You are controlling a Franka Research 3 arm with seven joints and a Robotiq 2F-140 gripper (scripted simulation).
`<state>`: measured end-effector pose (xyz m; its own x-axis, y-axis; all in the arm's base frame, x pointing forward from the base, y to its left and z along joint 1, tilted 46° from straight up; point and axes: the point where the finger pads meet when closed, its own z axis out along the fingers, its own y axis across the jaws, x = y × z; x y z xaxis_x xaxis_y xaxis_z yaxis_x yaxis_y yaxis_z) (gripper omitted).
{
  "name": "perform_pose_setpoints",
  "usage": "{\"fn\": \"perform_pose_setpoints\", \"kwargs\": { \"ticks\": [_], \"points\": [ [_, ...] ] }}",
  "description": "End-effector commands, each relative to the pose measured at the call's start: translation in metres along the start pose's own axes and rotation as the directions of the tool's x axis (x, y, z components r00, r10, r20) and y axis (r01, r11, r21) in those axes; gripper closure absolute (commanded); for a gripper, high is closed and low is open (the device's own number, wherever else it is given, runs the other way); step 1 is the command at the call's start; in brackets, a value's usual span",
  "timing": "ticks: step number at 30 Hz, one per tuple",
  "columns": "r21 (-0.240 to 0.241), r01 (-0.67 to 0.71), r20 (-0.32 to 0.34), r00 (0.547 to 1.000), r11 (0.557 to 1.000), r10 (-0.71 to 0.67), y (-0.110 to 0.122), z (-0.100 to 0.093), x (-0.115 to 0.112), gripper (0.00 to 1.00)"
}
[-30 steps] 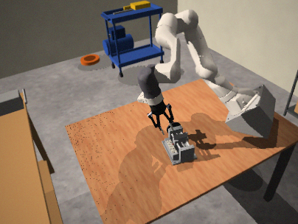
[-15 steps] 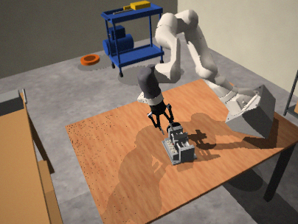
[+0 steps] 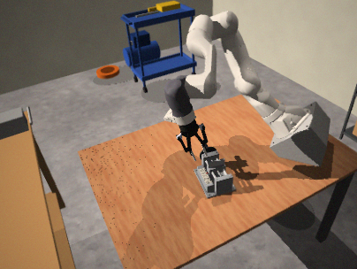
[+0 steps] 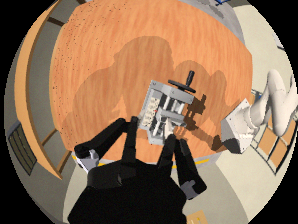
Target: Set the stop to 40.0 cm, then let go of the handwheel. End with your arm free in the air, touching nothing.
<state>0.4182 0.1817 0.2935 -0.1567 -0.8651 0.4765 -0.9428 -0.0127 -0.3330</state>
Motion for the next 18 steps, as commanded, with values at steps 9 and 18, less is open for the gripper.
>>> {"fn": "perform_pose_setpoints", "kwargs": {
  "ticks": [9,18],
  "points": [
    [-0.003,-0.002,0.0,1.0,1.0,0.002,0.009,0.001,0.012,0.67],
    [-0.003,-0.002,0.0,1.0,1.0,0.002,0.04,0.009,0.063,0.67]
  ]
}}
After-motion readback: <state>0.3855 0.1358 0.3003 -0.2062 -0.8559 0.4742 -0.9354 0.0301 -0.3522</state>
